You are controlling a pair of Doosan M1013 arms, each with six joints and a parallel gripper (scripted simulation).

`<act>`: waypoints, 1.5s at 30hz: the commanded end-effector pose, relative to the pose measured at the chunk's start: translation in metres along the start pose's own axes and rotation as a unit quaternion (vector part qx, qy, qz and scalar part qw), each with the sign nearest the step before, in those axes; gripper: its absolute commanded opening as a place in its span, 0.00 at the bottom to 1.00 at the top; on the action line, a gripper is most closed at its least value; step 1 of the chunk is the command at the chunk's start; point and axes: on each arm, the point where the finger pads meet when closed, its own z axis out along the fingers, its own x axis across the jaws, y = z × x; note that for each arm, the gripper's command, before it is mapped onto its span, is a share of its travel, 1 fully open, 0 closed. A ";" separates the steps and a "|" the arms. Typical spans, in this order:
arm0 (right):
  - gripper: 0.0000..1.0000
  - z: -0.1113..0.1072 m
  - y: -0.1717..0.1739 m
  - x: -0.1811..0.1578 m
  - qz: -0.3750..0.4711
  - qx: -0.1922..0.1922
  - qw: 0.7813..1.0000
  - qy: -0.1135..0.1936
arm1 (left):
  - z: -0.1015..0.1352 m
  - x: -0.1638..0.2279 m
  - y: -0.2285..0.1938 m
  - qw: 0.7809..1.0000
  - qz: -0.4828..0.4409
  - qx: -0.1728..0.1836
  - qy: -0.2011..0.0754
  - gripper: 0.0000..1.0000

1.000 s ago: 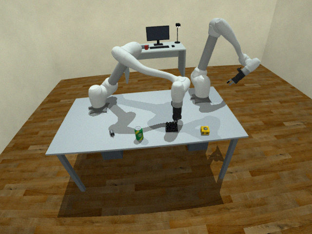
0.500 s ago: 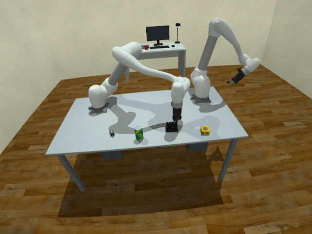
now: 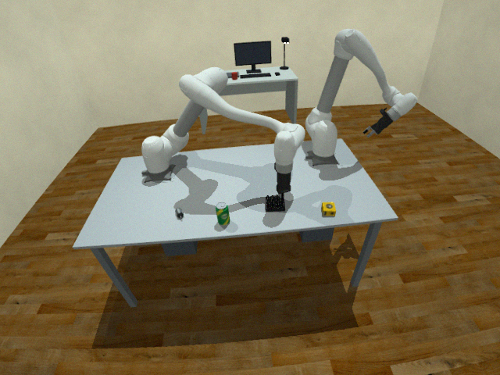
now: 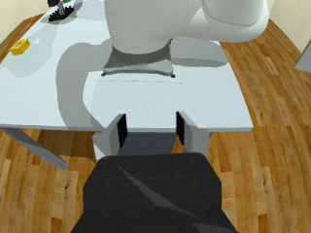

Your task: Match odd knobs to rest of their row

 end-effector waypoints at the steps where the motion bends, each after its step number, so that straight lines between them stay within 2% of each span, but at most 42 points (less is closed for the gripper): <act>1: 0.30 -0.001 0.000 0.000 0.000 0.000 1.000 0.001 | 0.000 0.000 0.000 1.000 0.000 0.000 0.000 1.00; 14: 0.30 -0.001 0.000 0.000 -0.009 0.000 1.000 0.001 | 0.000 0.000 0.000 1.000 0.000 0.000 0.000 1.00; 26: 0.30 -0.001 0.000 0.000 -0.068 0.000 0.998 0.001 | 0.000 0.000 0.000 1.000 0.000 0.000 0.000 1.00; 34: 0.30 -0.001 0.000 0.000 -0.154 -0.001 0.988 0.001 | 0.000 0.000 0.000 1.000 0.000 0.000 0.000 1.00; 45: 0.30 -0.001 0.000 0.000 -0.270 -0.001 0.963 0.001 | 0.000 0.000 0.000 1.000 0.000 0.000 0.000 1.00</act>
